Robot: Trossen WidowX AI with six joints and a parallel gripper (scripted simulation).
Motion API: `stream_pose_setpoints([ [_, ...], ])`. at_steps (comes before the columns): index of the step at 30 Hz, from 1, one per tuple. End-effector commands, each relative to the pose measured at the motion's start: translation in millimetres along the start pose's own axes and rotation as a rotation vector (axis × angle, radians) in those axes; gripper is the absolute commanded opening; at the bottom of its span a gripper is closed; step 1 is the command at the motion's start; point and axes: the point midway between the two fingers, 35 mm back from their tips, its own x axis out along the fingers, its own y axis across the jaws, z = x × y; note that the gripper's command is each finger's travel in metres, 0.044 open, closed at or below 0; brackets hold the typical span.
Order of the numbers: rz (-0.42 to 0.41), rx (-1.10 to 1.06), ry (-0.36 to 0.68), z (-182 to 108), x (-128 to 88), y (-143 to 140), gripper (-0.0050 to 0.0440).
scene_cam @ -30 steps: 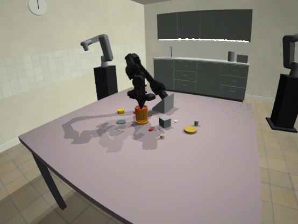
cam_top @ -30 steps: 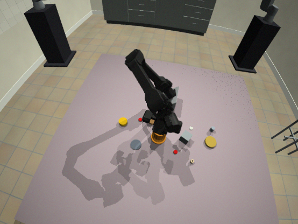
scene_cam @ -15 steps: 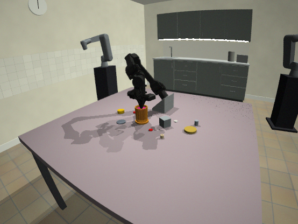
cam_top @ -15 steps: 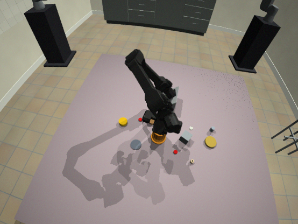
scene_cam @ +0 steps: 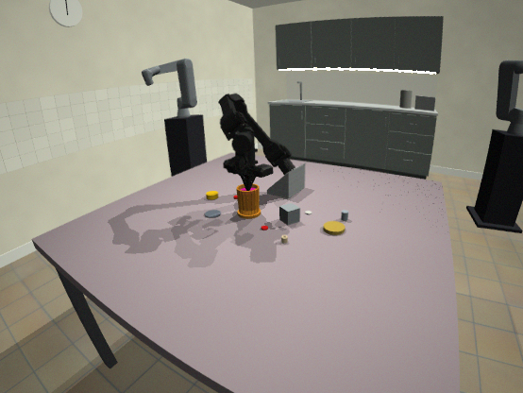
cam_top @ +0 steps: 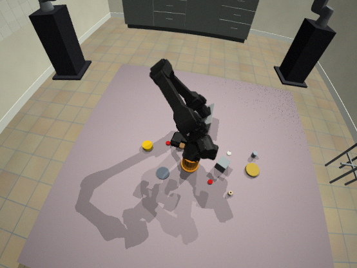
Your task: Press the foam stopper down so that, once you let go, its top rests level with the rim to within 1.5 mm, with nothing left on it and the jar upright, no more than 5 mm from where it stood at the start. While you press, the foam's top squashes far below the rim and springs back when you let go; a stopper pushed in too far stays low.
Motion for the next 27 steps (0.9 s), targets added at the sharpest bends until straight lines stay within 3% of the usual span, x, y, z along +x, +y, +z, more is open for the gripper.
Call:
stream_pose_setpoints([
  [1,-0.003,0.001,0.010,-1,4,-1,0.0000],
  [19,-0.003,0.001,0.010,-1,2,-1,0.0000],
  [23,-0.002,0.001,0.010,1,-8,0,0.0000],
  [27,0.000,0.000,0.010,4,-48,1,0.0000],
])
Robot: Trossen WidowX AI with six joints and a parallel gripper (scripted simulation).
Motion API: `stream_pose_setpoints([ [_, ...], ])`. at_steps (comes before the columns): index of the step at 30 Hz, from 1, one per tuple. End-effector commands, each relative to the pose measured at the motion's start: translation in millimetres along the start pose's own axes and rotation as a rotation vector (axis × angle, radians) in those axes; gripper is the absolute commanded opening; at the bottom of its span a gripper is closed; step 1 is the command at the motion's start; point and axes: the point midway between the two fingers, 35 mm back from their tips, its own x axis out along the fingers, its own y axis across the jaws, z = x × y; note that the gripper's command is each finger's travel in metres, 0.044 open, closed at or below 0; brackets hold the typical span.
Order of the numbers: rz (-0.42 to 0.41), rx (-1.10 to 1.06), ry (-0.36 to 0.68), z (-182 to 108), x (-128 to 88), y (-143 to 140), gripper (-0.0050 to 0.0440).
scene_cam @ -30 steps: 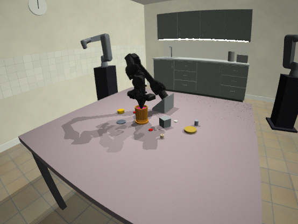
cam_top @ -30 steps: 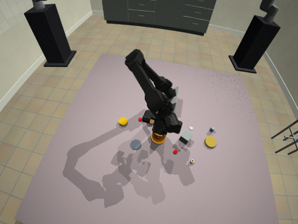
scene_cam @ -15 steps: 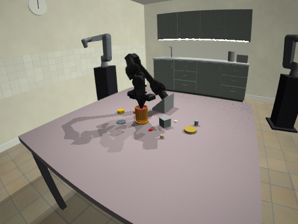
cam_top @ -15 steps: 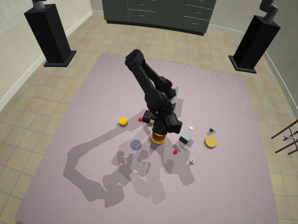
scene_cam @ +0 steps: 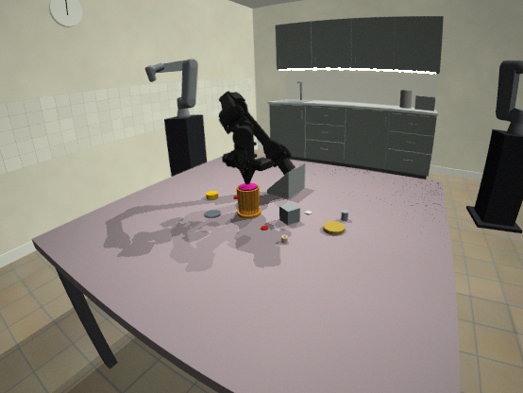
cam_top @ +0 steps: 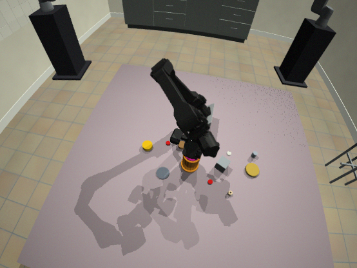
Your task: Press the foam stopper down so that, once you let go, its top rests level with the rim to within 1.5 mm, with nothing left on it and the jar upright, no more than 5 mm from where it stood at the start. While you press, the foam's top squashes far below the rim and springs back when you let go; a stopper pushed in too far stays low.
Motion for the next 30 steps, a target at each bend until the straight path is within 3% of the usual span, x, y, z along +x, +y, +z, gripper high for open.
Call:
stream_pose_setpoints([
  [1,0.007,0.003,-0.010,2,-39,2,0.0000],
  [4,0.005,0.003,-0.010,0,-60,1,0.0000],
  [30,0.008,-0.001,-0.018,0,-57,2,0.0000],
])
